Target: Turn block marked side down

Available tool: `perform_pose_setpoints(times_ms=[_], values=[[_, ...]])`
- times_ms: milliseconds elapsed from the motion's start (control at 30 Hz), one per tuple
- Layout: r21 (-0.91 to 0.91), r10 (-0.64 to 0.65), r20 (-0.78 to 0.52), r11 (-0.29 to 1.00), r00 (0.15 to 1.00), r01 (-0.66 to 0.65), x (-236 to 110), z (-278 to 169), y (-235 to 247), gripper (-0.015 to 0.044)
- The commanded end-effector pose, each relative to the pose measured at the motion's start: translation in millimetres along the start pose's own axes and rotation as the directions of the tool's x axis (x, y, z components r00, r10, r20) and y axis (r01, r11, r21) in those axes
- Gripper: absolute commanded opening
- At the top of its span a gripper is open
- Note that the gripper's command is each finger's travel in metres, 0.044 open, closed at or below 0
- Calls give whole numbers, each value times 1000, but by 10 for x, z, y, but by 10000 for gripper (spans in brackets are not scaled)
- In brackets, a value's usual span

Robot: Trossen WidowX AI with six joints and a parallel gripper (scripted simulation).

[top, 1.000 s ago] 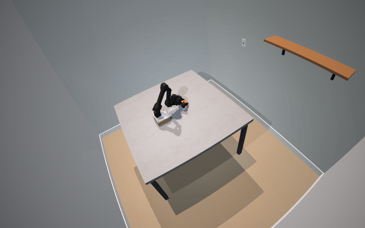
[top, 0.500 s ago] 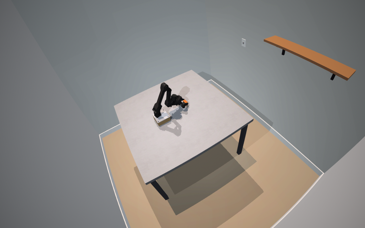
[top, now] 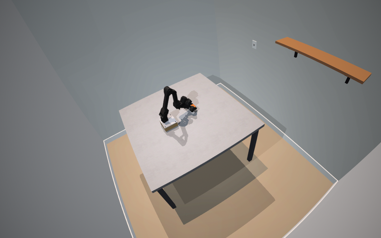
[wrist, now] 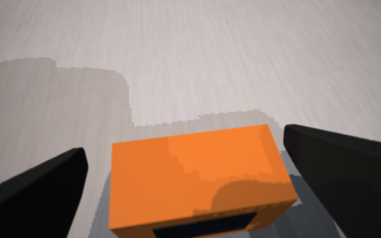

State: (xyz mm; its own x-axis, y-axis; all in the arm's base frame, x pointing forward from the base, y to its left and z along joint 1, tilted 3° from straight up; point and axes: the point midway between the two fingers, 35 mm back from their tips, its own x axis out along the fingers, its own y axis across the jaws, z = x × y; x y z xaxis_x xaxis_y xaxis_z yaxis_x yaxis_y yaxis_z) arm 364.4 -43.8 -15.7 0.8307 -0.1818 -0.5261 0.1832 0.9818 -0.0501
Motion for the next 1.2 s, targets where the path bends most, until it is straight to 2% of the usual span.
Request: perform_pose_setpoints(times_ms=[0,33,133,367,900,1167], values=[[11,5,-228,1000,974,-2,-203,307,7,440],[18,7,-209,1000,978,-3,-248,454,7,440],[18,7,-253,1000,968,-2,-356,499,-1,440],[11,2,-376,1000,926,3,-616,448,-29,440],[11,2,-384,1000,923,3,-616,451,-29,440],[6,3,-595,1000,804,0,-461,660,-14,440]])
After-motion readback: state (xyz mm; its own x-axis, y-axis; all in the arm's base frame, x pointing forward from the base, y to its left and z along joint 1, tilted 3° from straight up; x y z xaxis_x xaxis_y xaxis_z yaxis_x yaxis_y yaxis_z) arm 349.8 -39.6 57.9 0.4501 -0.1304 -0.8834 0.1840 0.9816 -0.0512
